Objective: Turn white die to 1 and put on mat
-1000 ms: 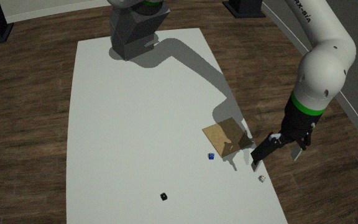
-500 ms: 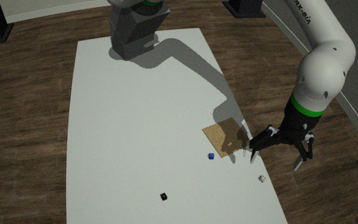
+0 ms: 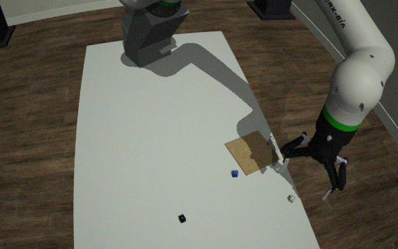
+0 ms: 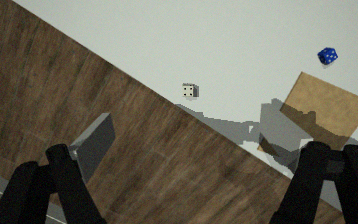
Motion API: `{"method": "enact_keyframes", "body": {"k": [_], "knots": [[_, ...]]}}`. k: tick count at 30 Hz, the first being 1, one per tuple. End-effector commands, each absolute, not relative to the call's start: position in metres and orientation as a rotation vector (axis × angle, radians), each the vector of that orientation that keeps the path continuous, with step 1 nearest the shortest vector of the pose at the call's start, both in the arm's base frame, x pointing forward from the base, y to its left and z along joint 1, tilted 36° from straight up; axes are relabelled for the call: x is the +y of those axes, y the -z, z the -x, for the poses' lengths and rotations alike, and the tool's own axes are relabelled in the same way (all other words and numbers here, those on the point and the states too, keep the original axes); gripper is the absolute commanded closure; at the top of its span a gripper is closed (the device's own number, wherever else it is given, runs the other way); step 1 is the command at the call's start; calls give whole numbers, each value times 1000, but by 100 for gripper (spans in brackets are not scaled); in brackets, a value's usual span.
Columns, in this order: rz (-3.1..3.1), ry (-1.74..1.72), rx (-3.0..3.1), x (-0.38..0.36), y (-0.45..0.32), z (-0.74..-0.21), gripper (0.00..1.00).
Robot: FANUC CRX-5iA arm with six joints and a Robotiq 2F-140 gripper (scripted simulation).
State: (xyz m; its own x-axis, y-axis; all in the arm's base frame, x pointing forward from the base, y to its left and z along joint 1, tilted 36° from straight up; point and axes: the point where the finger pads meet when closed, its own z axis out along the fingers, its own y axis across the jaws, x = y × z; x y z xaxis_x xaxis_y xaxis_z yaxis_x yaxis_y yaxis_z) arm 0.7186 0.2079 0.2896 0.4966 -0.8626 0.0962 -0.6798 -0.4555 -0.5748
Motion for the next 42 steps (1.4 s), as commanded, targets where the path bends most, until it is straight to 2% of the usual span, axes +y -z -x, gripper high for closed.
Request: {"method": "enact_keyframes", "body": {"k": [1,42], "knots": [[2141,480,1458,208,-289,-720,0],[855,-12,2368,211,-281,-727,0]]}}
